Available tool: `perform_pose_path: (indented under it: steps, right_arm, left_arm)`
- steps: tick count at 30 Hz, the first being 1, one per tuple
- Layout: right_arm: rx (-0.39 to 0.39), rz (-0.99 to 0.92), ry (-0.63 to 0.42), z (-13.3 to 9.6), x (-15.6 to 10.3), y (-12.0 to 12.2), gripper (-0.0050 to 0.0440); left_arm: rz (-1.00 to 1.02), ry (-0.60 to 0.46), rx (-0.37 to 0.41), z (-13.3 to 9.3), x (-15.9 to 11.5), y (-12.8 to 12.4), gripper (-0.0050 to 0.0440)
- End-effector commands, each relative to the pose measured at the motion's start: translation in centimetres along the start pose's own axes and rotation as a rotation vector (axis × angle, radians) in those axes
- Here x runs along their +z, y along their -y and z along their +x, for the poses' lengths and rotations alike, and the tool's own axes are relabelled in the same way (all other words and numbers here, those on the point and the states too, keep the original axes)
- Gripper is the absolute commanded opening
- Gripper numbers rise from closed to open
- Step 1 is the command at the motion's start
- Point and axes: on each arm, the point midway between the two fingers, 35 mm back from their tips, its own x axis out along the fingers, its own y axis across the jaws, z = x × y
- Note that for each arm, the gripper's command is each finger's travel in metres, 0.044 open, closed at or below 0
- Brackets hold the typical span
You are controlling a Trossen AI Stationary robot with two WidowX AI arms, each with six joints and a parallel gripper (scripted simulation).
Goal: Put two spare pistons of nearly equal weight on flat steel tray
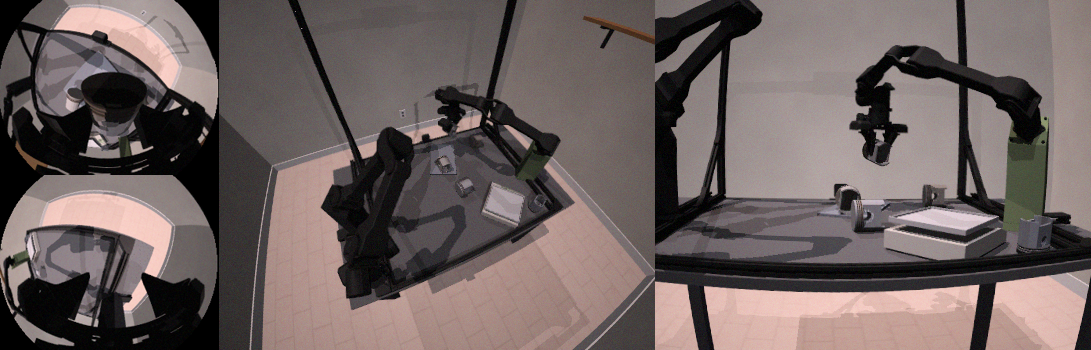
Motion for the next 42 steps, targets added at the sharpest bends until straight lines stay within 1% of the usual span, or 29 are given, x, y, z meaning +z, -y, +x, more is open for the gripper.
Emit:
perform_pose_path:
  steps: [1, 9, 11, 26, 28, 42]
  right_arm:
    - [0.003, 0.0, 0.0, 0.01, -0.01, -0.05, 0.044]
    - [0.003, 0.0, 0.0, 0.01, -0.01, -0.05, 0.044]
    - [0.003, 0.0, 0.0, 0.01, -0.01, -0.05, 0.044]
    - [0.003, 0.0, 0.0, 0.01, -0.01, -0.05, 0.044]
    - [0.003, 0.0, 0.0, 0.01, -0.01, -0.05, 0.044]
    - [0.003, 0.0, 0.0, 0.01, -0.01, -0.05, 0.044]
  left_arm:
    - [0.112, 0.015, 0.024, -0.57, 0.25, 0.35, 0.0158]
    - [0.322, 0.016, 0.061, -0.56, 0.26, 0.35, 0.0158]
    - [0.322, 0.016, 0.061, -0.56, 0.26, 0.35, 0.0158]
    - [0.716, -0.004, 0.129, -0.6, 0.23, 0.35, 0.0158]
    - [0.716, -0.004, 0.129, -0.6, 0.23, 0.35, 0.0158]
    - [1.082, -0.047, 0.19, -0.66, 0.15, 0.34, 0.0158]
